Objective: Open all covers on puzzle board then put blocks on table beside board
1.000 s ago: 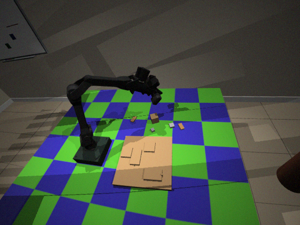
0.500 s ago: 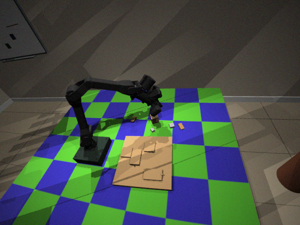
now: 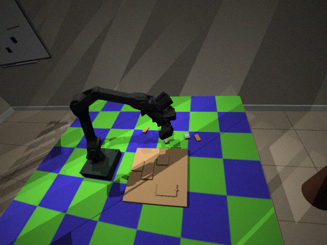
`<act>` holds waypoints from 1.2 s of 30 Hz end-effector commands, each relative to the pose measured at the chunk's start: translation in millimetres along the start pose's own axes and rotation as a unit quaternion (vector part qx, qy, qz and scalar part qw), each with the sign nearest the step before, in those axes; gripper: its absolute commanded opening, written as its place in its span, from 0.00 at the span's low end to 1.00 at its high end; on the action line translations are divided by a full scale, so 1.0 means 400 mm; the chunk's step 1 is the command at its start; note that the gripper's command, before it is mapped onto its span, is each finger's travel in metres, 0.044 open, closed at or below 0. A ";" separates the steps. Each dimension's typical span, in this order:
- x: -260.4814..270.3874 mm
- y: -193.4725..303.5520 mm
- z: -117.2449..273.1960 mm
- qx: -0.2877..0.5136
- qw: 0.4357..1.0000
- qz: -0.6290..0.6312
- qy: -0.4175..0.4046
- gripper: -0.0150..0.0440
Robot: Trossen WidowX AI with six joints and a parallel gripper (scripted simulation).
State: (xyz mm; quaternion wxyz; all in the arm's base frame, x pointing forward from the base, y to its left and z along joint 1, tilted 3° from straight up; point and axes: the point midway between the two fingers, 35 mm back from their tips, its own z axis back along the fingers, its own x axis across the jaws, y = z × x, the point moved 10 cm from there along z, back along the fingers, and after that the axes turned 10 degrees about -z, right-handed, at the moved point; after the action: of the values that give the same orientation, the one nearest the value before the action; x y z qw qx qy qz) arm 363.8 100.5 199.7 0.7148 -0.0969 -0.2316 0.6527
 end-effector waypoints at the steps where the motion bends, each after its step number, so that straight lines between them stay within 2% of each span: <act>1: -0.034 0.008 -0.001 0.022 1.000 -0.006 0.013 0.25; 27: -0.280 0.099 0.032 0.211 0.970 -0.080 0.094 0.25; 36: -0.285 0.102 0.034 0.216 0.968 -0.082 0.095 0.25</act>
State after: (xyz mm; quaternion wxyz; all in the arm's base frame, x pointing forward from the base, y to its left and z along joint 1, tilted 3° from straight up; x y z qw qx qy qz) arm 317.3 -7.7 170.1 0.7895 0.0147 -0.0227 0.6131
